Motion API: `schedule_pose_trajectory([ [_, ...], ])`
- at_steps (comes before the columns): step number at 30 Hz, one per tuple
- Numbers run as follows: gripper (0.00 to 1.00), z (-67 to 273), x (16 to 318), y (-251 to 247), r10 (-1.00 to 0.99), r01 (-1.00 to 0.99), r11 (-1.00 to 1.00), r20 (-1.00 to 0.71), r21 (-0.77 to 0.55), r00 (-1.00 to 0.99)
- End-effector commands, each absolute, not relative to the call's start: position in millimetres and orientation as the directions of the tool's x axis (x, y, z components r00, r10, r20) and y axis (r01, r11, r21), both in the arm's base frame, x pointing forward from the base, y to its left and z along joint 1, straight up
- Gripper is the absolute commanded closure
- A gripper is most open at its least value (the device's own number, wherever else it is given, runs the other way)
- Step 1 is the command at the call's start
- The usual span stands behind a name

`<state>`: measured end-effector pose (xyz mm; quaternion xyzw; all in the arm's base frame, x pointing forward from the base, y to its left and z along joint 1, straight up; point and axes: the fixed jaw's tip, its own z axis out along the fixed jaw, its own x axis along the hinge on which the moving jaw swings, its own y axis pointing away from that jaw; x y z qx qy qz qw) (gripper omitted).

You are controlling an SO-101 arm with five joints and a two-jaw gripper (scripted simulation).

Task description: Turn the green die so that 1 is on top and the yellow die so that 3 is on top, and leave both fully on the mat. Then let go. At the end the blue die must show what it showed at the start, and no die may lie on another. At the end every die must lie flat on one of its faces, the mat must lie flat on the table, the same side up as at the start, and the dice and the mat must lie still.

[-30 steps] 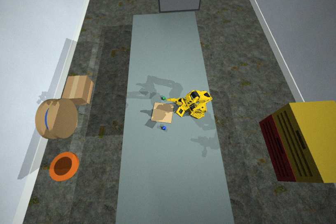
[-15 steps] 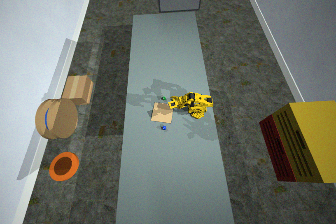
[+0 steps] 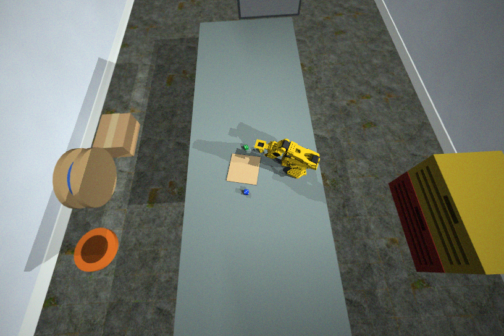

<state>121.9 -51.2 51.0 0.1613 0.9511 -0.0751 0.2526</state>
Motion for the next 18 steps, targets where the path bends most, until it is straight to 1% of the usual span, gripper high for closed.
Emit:
schedule_pose_trajectory([
  [1,0.72,44.1,121.5,-73.3,0.439,0.529,0.848,-0.528,-0.024,-0.727],
  [3,0.72,42.0,120.7,-77.8,0.475,0.568,0.823,-0.529,-0.014,-0.703],
  [18,0.72,41.6,120.4,-78.1,0.479,0.571,0.821,-0.529,-0.013,-0.701],
])
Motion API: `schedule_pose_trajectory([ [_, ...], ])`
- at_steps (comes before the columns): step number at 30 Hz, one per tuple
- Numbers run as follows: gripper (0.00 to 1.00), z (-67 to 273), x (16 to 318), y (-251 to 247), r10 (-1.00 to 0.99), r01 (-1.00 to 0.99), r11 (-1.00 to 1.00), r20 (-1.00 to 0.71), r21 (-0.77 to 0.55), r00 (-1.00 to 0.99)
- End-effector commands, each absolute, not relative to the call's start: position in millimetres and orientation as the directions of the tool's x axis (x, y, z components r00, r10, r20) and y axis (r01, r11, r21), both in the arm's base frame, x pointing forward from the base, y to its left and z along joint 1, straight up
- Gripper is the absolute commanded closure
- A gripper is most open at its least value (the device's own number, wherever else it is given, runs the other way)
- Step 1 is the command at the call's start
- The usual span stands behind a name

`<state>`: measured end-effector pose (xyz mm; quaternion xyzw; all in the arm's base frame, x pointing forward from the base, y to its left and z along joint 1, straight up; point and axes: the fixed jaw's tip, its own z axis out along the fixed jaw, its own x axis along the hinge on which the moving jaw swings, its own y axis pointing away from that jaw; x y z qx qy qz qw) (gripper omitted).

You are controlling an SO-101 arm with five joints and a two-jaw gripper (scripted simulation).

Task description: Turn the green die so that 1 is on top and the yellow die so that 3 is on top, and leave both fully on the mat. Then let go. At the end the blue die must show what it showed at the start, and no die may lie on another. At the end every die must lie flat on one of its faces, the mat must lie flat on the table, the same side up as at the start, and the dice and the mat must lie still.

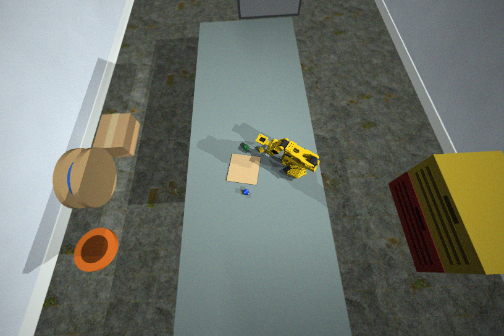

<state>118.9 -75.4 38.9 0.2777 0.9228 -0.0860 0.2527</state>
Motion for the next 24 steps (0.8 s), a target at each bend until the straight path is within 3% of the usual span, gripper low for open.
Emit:
schedule_pose_trajectory([
  [1,0.72,41.6,120.4,-78.1,0.479,0.571,0.821,-0.529,-0.013,-0.701],
  [24,0.72,44.0,121.6,-80.9,0.489,0.586,0.810,-0.542,-0.009,-0.684],
])
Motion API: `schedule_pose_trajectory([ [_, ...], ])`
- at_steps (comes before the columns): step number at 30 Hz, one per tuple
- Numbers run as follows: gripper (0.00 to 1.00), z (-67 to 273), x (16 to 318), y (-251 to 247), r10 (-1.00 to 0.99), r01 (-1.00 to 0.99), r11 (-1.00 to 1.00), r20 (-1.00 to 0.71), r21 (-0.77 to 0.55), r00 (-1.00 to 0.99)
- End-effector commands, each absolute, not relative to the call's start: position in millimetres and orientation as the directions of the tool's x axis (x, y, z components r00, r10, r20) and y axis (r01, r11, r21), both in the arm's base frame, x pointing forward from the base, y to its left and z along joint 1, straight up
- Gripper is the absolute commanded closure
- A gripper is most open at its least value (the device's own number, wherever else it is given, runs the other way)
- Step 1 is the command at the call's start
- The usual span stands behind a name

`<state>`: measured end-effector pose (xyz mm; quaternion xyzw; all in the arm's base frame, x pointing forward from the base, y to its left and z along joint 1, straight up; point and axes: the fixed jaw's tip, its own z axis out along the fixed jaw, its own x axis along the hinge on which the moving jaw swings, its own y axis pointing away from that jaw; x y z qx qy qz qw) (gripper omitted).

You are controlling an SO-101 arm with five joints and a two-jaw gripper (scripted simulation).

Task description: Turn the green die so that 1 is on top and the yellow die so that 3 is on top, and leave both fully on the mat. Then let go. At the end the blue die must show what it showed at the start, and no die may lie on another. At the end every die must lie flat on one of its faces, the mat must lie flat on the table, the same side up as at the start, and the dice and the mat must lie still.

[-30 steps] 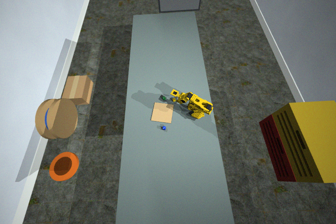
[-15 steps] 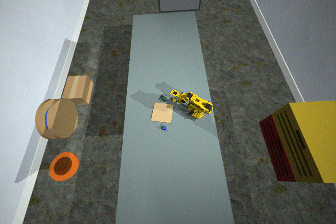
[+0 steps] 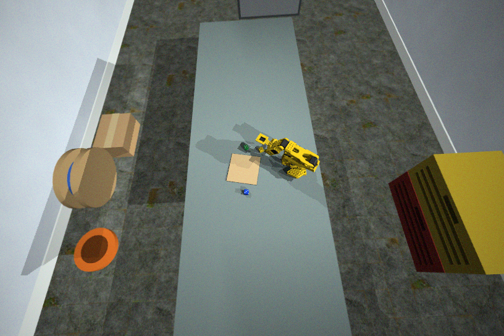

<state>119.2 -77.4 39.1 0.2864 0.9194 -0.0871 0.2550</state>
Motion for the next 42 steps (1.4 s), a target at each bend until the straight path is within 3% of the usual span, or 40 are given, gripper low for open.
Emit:
schedule_pose_trajectory([
  [1,0.72,44.0,121.6,-80.9,0.489,0.586,0.810,-0.542,-0.009,-0.684],
  [42,0.72,46.6,126.2,-82.4,0.482,0.578,0.816,-0.542,-0.009,-0.689],
])
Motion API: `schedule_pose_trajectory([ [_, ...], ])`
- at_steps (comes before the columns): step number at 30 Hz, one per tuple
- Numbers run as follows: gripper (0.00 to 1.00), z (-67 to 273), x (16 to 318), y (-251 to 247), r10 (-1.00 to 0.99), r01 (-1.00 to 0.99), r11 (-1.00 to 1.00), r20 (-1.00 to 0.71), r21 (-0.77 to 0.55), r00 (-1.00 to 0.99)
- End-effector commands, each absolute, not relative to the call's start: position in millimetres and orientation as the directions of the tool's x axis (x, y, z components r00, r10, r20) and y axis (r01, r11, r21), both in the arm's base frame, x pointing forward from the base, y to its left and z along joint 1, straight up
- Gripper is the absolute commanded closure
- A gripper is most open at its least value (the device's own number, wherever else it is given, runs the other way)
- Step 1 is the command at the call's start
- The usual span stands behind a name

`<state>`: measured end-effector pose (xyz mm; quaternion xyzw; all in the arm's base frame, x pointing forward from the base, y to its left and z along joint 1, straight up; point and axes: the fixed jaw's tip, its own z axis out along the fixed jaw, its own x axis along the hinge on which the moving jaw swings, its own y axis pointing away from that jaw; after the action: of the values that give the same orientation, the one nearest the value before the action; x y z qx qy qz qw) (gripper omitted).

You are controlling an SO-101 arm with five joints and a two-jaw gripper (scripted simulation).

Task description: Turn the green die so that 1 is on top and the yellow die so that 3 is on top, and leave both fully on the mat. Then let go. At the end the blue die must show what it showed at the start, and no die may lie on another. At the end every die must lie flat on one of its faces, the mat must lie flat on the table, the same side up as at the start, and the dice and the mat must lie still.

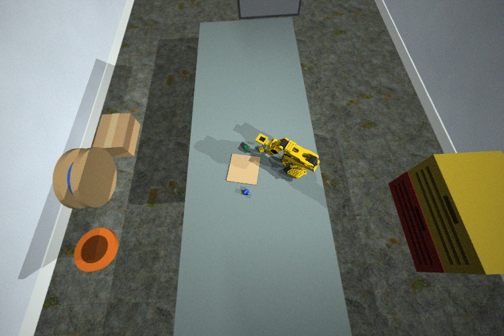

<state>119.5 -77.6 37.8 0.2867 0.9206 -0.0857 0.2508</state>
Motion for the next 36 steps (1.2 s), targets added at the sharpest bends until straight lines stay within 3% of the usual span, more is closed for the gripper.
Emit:
schedule_pose_trajectory([
  [1,0.72,47.5,128.2,-83.0,0.479,0.574,0.819,-0.542,-0.009,-0.691],
  [19,0.72,45.4,187.6,-100.6,0.410,0.492,0.870,-0.542,-0.009,-0.734],
  [36,0.72,43.2,192.3,-101.7,0.405,0.486,0.874,-0.542,-0.009,-0.737],
])
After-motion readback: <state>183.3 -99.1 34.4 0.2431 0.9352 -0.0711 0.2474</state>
